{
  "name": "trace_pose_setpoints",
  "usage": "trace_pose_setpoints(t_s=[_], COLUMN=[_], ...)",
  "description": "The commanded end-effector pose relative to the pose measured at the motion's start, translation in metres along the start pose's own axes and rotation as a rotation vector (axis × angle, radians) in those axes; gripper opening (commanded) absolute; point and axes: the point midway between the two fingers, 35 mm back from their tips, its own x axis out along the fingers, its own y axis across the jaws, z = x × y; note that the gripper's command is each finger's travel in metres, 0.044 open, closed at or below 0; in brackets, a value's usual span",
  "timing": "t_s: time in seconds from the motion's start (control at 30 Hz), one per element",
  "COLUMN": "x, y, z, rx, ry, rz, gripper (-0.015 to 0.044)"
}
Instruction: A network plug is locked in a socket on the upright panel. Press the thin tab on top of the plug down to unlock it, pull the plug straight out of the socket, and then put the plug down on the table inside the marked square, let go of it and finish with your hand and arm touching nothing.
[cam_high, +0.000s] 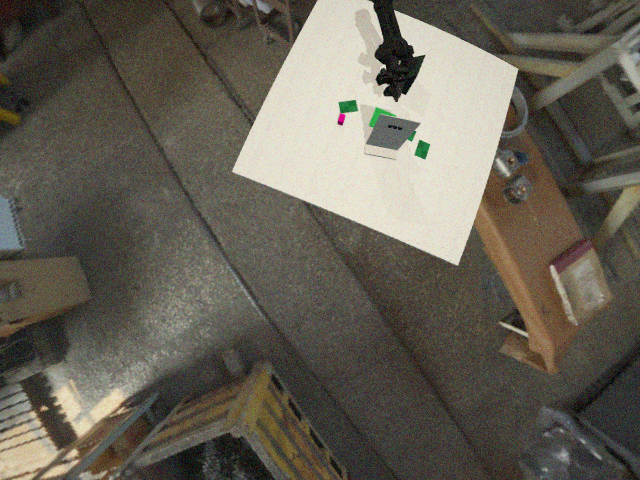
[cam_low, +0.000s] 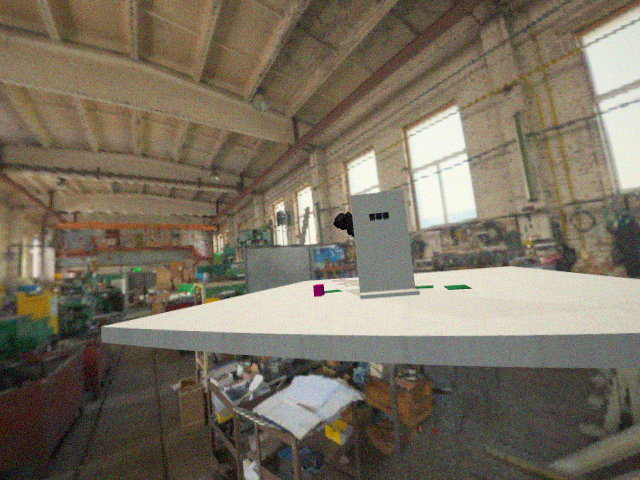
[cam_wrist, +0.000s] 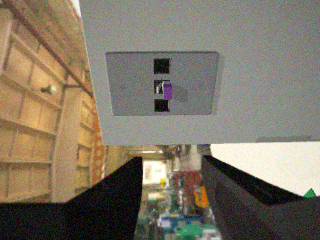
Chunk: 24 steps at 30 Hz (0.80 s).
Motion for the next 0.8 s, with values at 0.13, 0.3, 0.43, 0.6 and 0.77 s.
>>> trace_pose_setpoints(t_s=[0.13, 0.3, 0.43, 0.6, 0.77], x=[0.016, 0.027, 0.037, 0.049, 0.055], y=[0.001, 0.001, 0.001, -0.001, -0.002], z=[0.004, 0.007, 0.009, 0.011, 0.011], rx=[0.007, 0.007, 0.007, 0.007, 0.007], ry=[0.008, 0.008, 0.008, 0.007, 0.007], rz=[-0.001, 0.0, 0.0, 0.0, 0.001], gripper=[0.0156, 0.0156, 0.0156, 0.0156, 0.0156])
